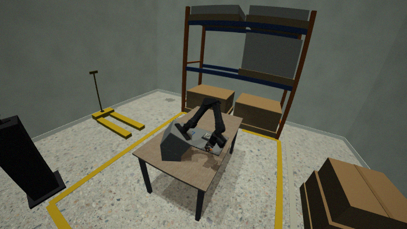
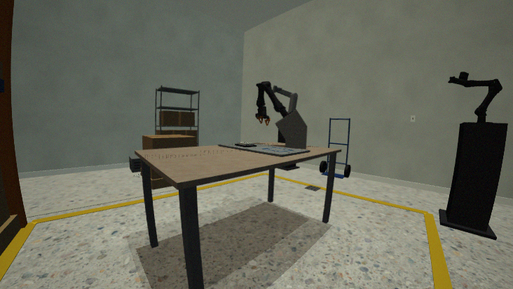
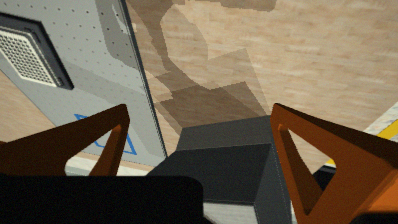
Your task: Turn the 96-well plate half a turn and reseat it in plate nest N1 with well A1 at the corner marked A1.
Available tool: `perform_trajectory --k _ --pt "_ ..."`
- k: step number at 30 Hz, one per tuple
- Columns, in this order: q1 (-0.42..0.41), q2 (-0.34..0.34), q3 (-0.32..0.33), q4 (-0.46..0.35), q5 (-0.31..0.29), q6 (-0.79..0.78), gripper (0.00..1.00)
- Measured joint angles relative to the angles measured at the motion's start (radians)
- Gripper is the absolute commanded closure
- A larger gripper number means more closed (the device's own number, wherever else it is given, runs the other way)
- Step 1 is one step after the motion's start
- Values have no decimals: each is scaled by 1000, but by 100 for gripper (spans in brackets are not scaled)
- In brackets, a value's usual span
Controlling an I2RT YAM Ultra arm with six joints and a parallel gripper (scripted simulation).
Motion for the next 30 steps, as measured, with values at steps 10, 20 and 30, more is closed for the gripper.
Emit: perform_trajectory --k 10,20,30 --pt "0 0 0 0 0 0 0" --pt "49 19 16 0 39 38 0" --pt "314 83 59 60 171 270 0"
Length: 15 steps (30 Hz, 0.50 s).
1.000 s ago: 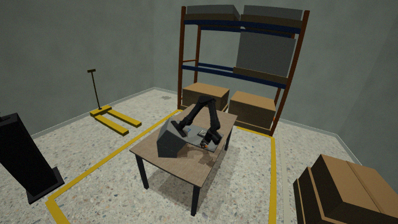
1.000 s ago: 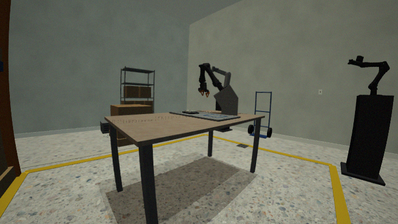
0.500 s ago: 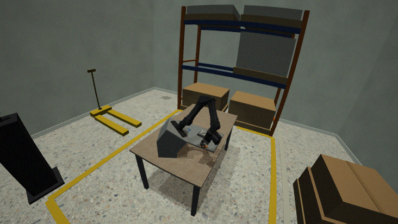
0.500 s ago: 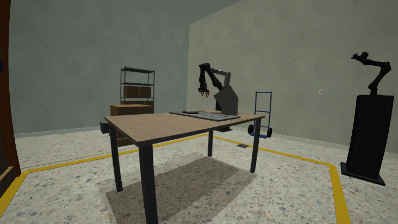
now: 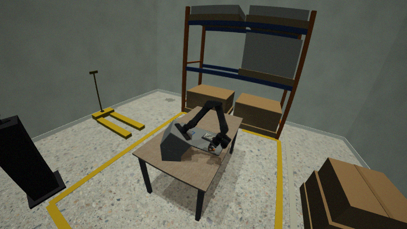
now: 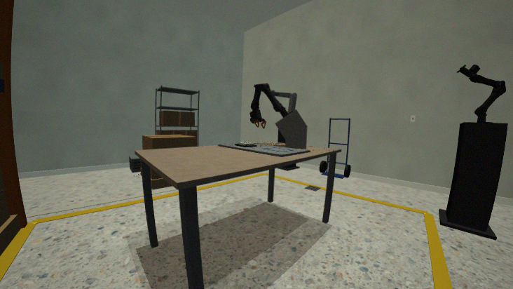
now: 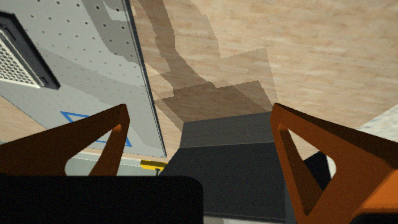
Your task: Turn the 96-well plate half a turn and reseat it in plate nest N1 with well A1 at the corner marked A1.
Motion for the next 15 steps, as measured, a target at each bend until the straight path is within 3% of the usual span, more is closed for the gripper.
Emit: perform_trajectory --k 7,15 --pt "105 28 16 45 69 138 0" --pt "278 73 35 101 161 311 0"
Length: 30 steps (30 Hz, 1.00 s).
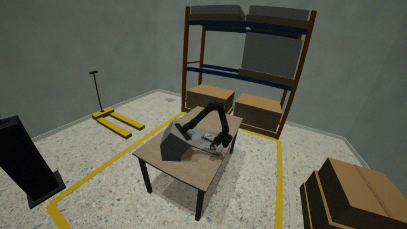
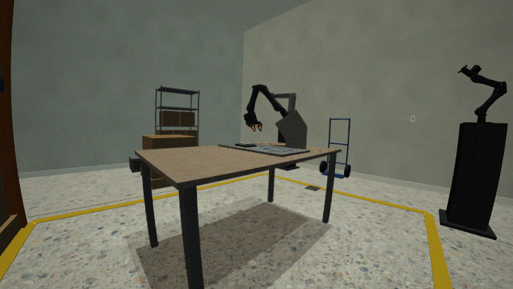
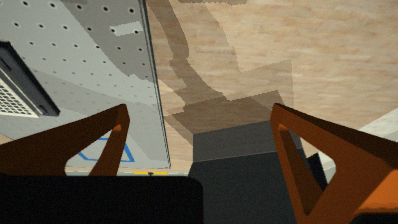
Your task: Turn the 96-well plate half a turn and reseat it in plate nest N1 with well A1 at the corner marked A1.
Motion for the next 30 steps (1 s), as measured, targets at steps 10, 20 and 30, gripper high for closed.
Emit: perform_trajectory --k 10,20,30 --pt "147 39 24 61 98 184 0" --pt "331 87 45 129 196 372 0" --pt "457 122 64 175 280 526 0"
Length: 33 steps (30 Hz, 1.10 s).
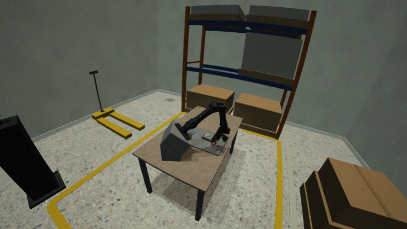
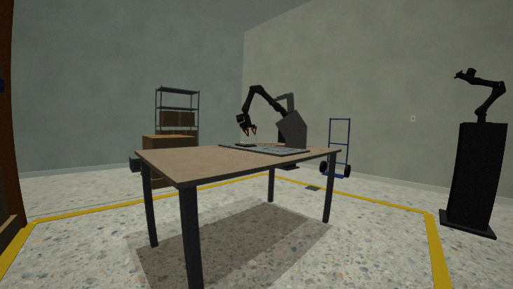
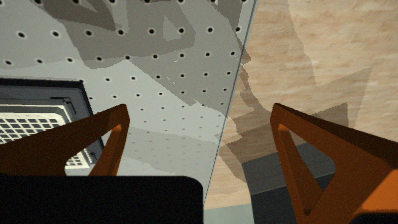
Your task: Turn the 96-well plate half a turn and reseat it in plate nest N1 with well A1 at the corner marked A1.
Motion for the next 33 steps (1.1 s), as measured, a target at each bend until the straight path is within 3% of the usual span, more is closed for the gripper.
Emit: perform_trajectory --k 9,29,33 --pt "146 33 15 53 75 149 0" --pt "387 99 47 147 219 424 0" --pt "424 131 78 145 246 473 0"
